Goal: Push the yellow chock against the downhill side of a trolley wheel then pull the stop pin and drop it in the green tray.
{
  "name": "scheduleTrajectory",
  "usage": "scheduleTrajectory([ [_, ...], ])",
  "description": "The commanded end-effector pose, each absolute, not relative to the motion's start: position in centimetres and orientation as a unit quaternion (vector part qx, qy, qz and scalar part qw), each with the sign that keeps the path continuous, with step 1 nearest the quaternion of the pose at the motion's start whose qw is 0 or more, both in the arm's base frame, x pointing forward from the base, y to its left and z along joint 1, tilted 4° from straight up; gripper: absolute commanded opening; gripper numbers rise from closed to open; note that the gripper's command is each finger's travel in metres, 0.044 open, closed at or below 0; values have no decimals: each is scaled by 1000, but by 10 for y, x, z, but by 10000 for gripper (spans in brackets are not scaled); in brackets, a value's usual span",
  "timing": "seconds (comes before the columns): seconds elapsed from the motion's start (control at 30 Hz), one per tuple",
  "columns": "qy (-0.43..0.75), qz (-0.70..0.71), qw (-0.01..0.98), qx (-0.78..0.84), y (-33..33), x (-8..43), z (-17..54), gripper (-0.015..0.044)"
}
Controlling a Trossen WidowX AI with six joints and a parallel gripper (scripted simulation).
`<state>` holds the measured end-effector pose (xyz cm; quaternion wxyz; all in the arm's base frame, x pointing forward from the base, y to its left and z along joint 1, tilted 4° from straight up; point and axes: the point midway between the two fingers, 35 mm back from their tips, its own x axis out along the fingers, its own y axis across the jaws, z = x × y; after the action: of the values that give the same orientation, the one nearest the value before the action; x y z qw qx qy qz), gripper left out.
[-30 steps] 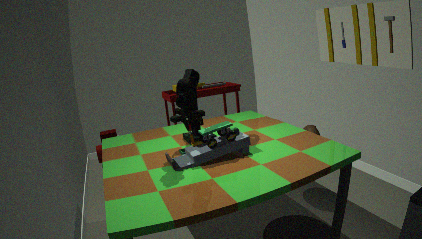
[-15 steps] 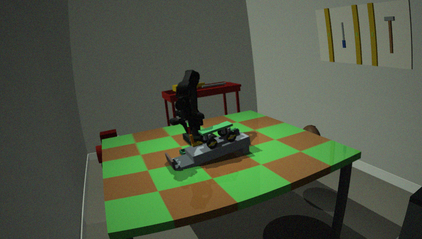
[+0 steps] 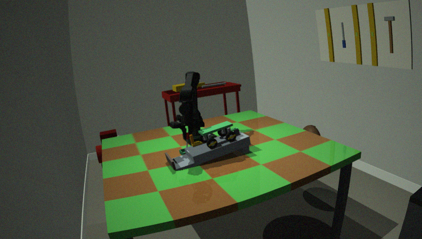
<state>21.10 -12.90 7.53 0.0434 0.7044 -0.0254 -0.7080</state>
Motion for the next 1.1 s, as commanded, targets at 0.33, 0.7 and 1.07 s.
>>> scheduleTrajectory([
  [0.33, -35, -708, 50, 704, -147, 210, 44, 0],
  [0.7, -35, -708, 50, 704, -139, 210, 42, 190],
  [1.07, -35, -708, 50, 704, -128, 209, 37, 190],
])
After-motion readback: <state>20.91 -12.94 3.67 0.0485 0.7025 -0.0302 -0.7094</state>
